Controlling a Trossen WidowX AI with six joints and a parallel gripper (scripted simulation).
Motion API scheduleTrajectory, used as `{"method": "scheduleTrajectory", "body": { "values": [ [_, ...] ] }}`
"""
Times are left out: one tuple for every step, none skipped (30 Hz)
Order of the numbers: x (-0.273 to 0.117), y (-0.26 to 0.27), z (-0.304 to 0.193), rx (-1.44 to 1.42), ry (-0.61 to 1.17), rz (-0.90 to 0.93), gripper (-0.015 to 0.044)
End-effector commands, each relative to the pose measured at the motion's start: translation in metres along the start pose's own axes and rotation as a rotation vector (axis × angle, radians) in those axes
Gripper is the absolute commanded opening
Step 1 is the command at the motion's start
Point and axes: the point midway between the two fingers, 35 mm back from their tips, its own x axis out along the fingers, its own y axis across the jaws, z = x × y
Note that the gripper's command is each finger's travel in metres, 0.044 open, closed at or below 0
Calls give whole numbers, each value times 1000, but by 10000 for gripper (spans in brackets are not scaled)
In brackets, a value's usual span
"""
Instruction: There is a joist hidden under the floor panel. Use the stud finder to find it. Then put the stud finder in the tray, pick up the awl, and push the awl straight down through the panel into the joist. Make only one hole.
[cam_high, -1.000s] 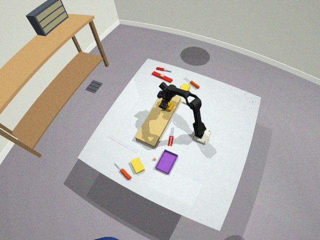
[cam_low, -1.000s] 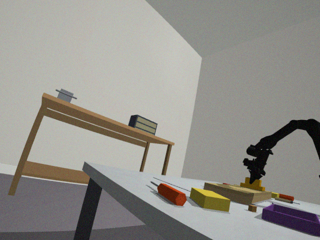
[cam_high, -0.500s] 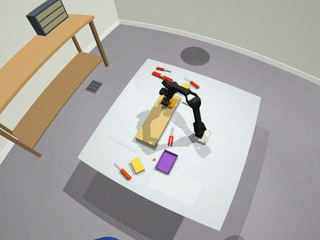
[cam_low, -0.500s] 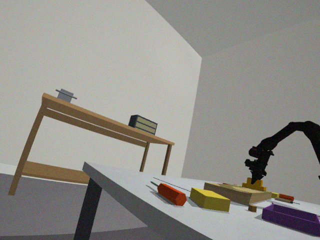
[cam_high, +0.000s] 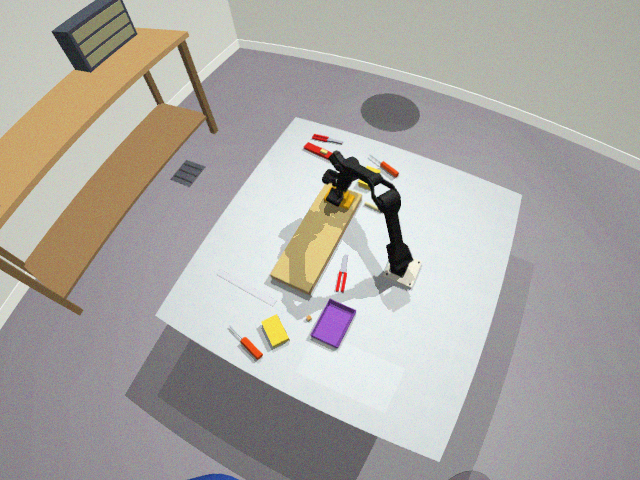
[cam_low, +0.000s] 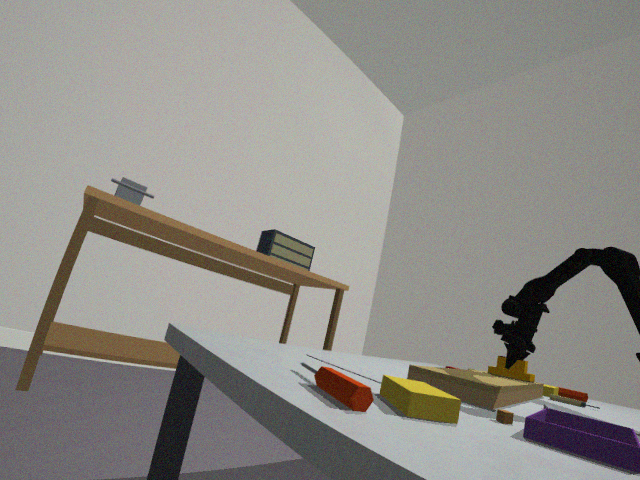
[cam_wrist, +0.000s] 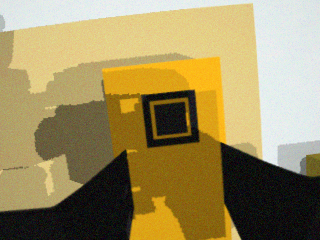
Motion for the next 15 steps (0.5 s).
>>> {"method": "scheduleTrajectory", "body": {
  "values": [
    [0, -9, -1, -2, 3, -4, 0],
    [0, -10, -1, -2, 3, -4, 0],
    [0, -4, 0, 1, 0, -1, 0],
    [0, -4, 0, 1, 0, -1, 0],
    [0, -4, 0, 1, 0, -1, 0],
    [0, -4, 0, 1, 0, -1, 0],
    [0, -4, 0, 1, 0, -1, 0],
    [0, -4, 0, 1, 0, -1, 0],
    [0, -4, 0, 1, 0, -1, 0],
    [0, -4, 0, 1, 0, -1, 0],
    [-1, -5, 0, 1, 0, -1, 0],
    [-2, -5, 1, 1, 0, -1, 0],
    [-4, -5, 2, 1, 0, -1, 0],
    [-6, -6, 3, 1, 0, -1, 0],
    [-10, -6, 4, 1, 0, -1, 0]
  ]
}}
